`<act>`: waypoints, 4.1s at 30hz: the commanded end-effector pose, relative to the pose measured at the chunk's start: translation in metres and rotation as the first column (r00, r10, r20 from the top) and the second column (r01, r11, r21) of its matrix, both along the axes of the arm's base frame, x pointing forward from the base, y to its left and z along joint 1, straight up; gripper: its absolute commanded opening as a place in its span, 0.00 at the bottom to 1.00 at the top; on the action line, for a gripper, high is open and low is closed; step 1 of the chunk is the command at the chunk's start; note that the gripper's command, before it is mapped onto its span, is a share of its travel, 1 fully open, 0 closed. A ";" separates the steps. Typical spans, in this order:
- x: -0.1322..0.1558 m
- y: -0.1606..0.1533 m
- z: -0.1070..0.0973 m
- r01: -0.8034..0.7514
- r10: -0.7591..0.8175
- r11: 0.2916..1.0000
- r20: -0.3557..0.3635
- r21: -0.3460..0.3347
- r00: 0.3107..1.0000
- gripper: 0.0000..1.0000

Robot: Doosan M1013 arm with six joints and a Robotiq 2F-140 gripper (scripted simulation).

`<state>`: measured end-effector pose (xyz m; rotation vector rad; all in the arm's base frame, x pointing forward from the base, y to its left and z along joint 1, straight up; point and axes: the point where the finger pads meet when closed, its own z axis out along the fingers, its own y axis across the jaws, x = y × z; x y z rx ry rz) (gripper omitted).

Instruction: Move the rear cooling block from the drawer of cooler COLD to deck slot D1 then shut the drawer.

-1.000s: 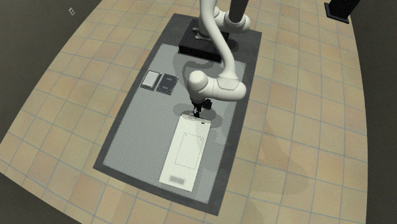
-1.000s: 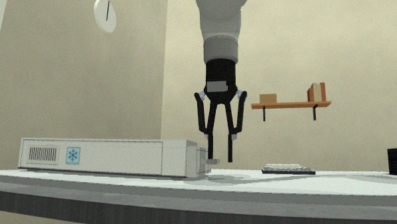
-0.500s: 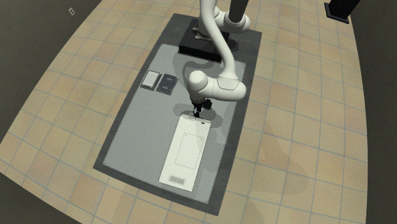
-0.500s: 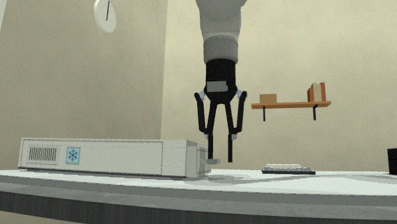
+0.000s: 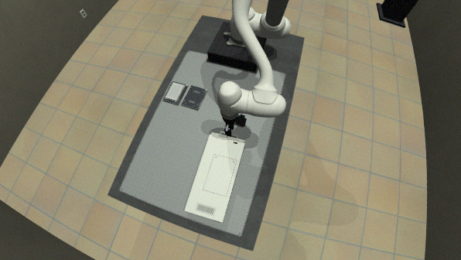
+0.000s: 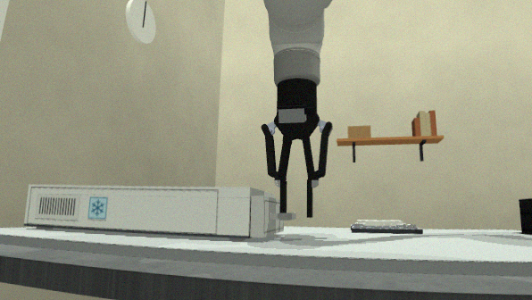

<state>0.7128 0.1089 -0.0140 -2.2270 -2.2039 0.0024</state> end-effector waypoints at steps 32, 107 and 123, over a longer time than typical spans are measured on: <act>-0.009 0.000 0.001 0.000 0.000 1.000 0.002 0.001 1.000 0.34; -0.028 0.000 0.001 0.000 0.000 1.000 0.001 0.001 1.000 0.34; -0.046 0.001 0.001 0.000 0.000 1.000 0.001 0.001 1.000 0.34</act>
